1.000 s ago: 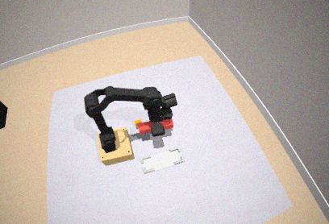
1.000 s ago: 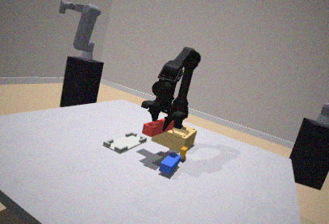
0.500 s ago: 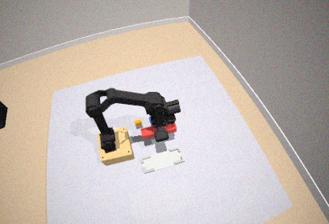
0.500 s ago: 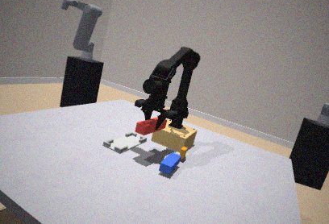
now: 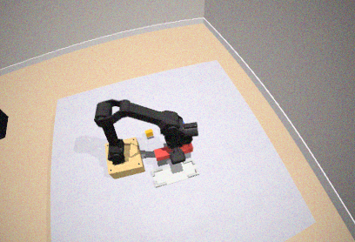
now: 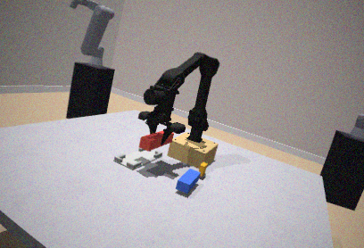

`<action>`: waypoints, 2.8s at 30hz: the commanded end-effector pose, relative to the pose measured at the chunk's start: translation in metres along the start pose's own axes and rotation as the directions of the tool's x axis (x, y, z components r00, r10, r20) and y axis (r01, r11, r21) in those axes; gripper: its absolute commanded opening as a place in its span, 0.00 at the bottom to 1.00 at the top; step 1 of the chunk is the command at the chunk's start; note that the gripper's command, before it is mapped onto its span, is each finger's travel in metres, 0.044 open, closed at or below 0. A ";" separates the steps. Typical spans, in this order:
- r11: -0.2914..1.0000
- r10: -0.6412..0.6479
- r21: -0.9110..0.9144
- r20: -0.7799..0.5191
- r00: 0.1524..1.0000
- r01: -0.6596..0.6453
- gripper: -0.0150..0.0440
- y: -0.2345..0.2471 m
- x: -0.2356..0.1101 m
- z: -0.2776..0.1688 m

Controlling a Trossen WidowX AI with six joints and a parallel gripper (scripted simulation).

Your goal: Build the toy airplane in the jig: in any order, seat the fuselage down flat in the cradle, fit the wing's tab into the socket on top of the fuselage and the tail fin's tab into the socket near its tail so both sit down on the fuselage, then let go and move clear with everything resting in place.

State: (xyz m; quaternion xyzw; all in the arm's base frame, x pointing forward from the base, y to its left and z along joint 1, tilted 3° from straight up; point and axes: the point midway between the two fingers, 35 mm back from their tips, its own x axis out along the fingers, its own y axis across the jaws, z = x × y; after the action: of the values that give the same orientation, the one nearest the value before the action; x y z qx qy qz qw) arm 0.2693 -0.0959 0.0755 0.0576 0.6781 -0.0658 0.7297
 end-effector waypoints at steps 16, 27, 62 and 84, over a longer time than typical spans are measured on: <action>0.996 0.002 -0.084 -0.001 1.000 -0.002 0.25 -0.054 0.026 -0.012; 0.992 0.001 -0.123 0.002 1.000 -0.001 0.34 -0.076 0.036 -0.019; 0.992 0.002 -0.123 0.002 1.000 -0.001 0.58 -0.076 0.065 -0.018; 0.992 -0.002 -0.125 0.001 1.000 0.002 0.35 -0.076 0.074 -0.018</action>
State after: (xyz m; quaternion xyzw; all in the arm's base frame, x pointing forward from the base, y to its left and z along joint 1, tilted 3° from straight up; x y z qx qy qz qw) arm 0.2431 -0.1691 -0.0002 0.0115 0.6811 -0.0238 0.7317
